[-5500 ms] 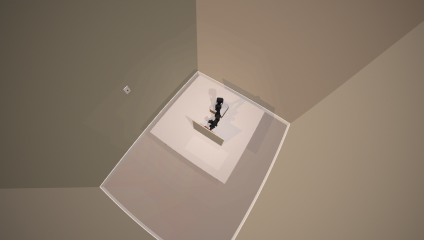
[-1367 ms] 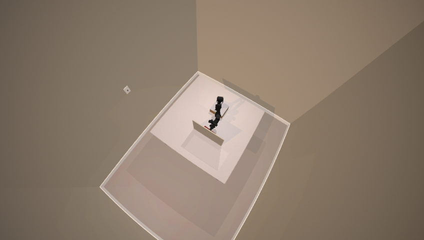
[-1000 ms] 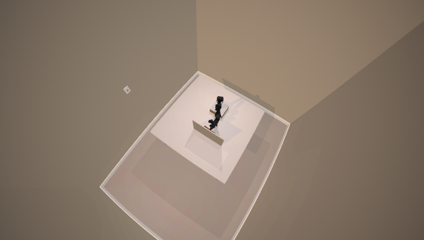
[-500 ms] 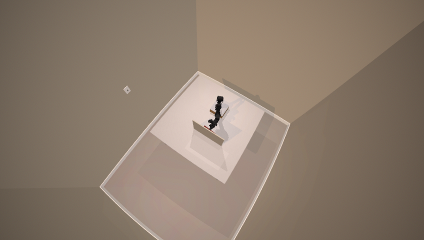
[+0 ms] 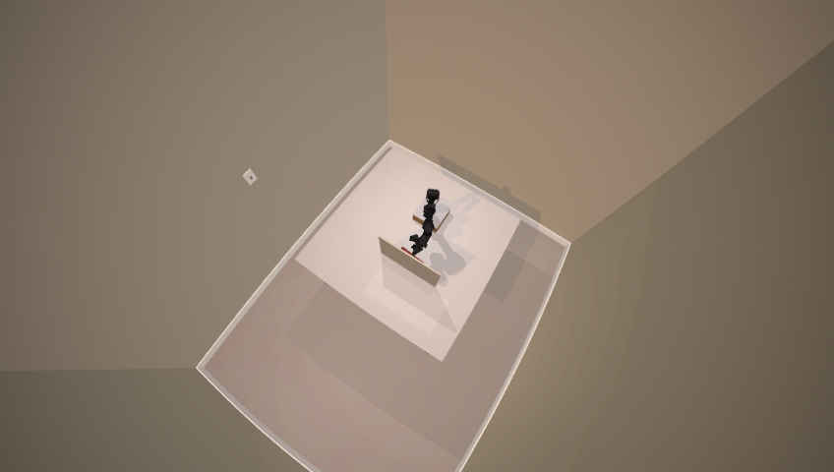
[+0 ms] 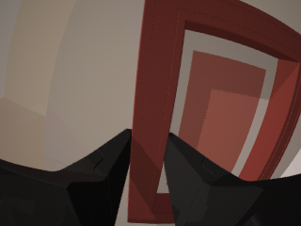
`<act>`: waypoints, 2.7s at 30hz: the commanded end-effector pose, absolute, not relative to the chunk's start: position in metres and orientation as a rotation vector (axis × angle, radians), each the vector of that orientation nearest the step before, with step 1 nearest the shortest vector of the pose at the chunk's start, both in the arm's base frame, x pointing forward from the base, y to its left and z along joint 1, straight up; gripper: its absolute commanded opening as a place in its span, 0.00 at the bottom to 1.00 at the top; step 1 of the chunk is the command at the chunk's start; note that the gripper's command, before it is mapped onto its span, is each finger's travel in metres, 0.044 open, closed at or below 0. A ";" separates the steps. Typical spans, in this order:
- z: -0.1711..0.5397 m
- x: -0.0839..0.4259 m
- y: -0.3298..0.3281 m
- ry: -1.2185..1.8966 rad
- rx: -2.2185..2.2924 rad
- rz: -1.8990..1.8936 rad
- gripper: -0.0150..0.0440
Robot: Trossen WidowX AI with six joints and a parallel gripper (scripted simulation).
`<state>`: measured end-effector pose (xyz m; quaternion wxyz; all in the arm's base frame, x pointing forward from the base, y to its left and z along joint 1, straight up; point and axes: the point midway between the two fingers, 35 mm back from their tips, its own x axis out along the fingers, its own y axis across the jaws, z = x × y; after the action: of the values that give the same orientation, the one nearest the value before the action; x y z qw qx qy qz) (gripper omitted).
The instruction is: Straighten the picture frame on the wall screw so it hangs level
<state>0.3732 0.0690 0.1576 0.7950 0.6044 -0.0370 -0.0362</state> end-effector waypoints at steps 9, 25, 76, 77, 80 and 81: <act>0.159 0.373 0.070 -0.088 1.309 -0.068 0.25; 0.154 0.373 0.068 -0.088 1.308 -0.068 0.25; 0.147 0.373 0.064 -0.087 1.446 -0.073 0.25; 0.147 0.373 0.064 -0.087 1.451 -0.073 0.25; 0.147 0.373 0.064 -0.087 1.451 -0.073 0.25; 0.147 0.373 0.064 -0.087 1.451 -0.073 0.25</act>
<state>0.3735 0.0644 0.1473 0.7499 0.6594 -0.0400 -0.0341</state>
